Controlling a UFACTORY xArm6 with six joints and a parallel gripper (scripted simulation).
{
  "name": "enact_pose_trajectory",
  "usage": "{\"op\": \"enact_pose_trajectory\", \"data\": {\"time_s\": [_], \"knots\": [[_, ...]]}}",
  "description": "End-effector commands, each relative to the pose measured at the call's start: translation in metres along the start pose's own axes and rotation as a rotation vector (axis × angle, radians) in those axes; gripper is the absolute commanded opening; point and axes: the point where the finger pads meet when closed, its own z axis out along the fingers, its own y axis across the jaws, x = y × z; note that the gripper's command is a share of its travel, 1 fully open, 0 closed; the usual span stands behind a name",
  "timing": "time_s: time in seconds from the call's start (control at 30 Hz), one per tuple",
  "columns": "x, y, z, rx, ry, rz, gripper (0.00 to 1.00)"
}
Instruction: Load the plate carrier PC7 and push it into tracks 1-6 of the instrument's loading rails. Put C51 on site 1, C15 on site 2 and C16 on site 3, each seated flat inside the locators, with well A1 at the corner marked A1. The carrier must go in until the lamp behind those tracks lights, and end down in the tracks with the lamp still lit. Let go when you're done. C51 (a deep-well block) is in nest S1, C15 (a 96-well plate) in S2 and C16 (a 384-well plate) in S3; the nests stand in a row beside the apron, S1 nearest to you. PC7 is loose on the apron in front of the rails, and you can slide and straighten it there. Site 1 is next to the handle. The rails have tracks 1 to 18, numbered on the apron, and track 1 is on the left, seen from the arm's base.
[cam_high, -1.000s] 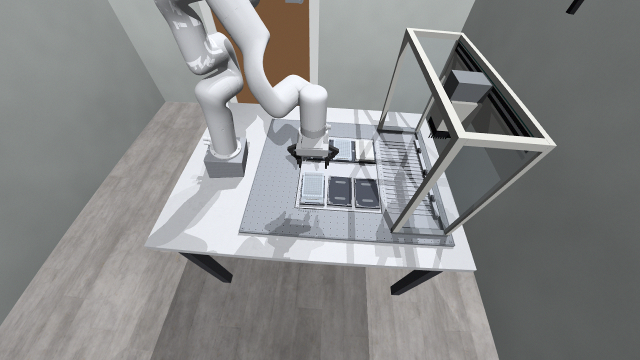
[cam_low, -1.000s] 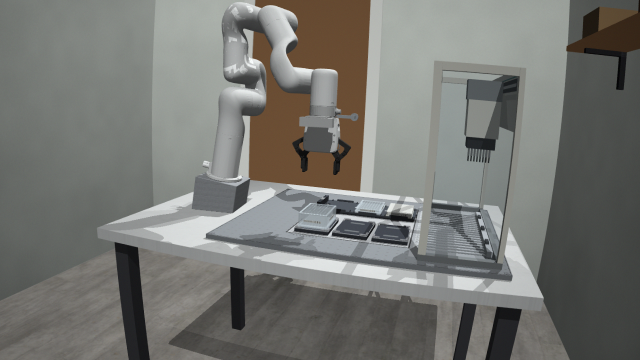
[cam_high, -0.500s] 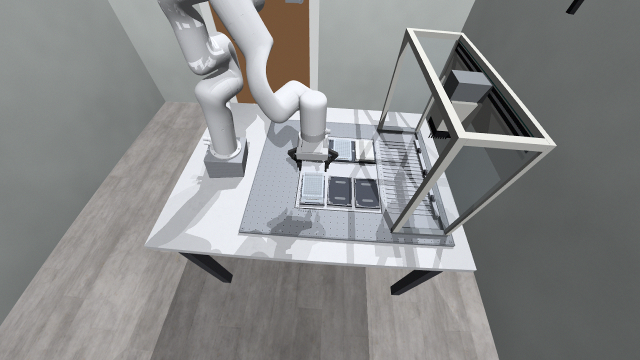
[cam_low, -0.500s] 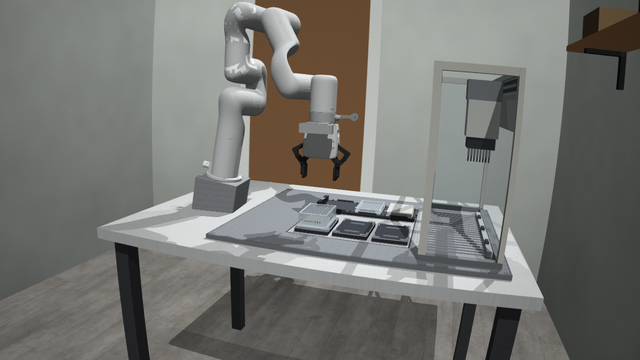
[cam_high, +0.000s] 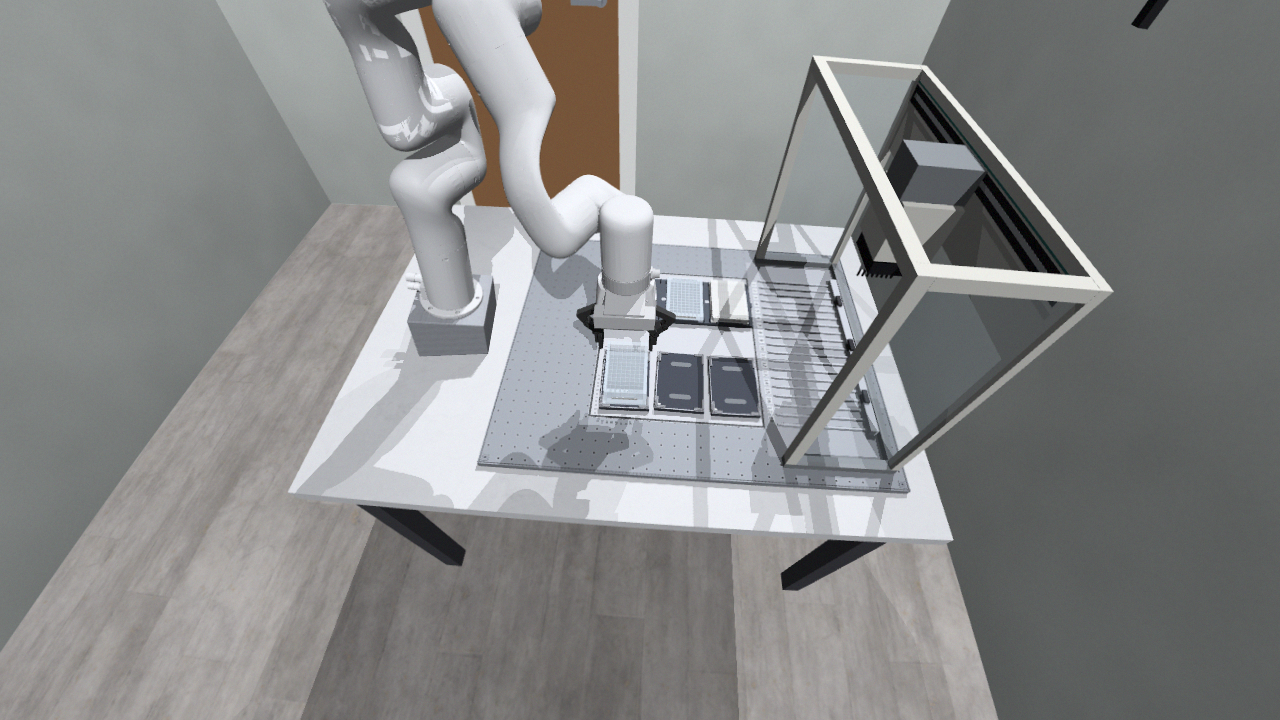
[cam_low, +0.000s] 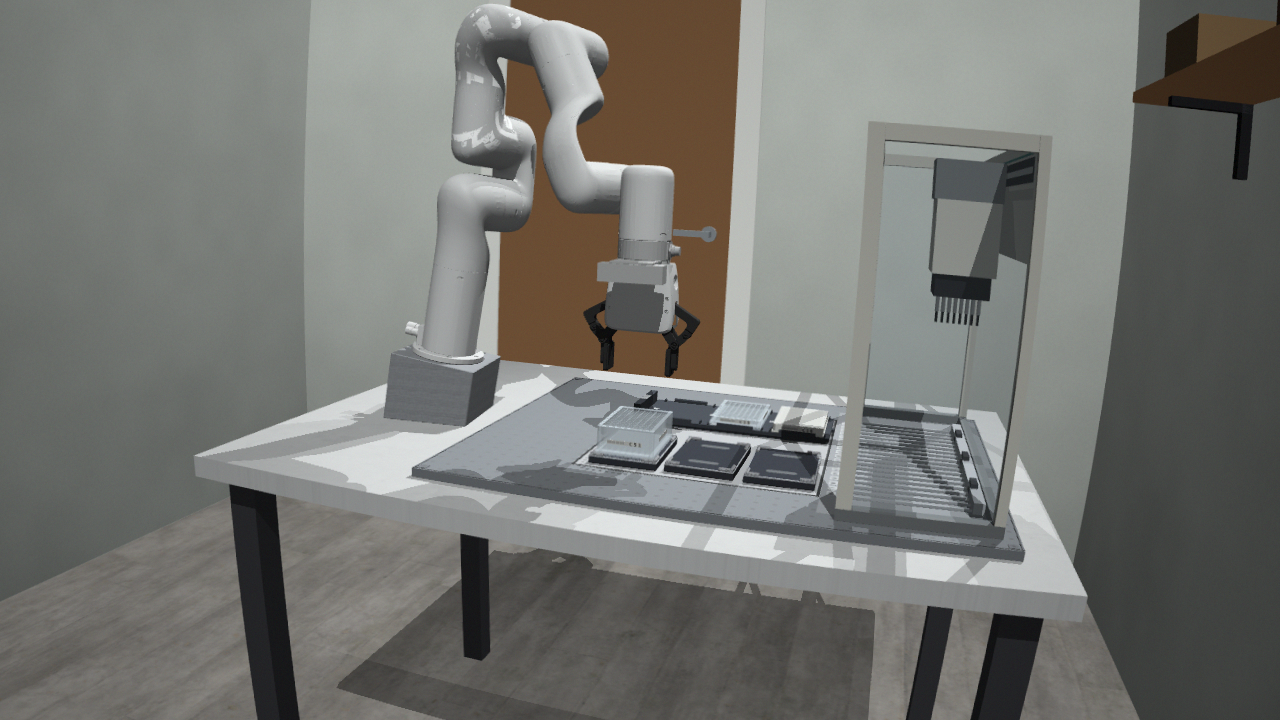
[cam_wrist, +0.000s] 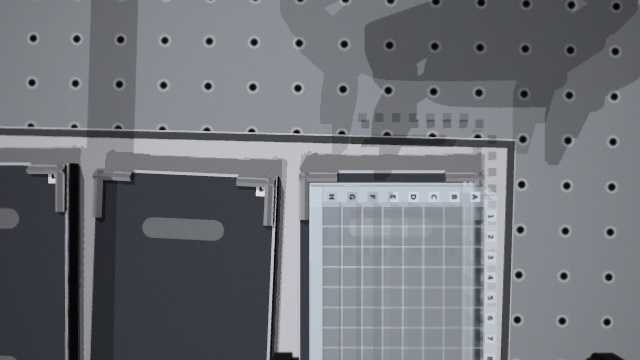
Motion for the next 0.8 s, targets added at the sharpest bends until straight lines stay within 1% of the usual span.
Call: {"op": "enact_pose_trajectory", "data": {"time_s": [0.0, 0.07, 0.57, 0.63, 0.77], "knots": [[0.001, -0.002, 0.007, 0.004, 0.001, 0.000, 1.00], [0.001, -0.002, 0.007, 0.004, 0.001, 0.000, 1.00], [0.001, -0.002, 0.032, 0.004, 0.001, 0.000, 1.00], [0.001, -0.002, 0.032, 0.004, 0.001, 0.000, 1.00], [0.001, -0.002, 0.038, 0.004, 0.001, 0.000, 1.00]]}}
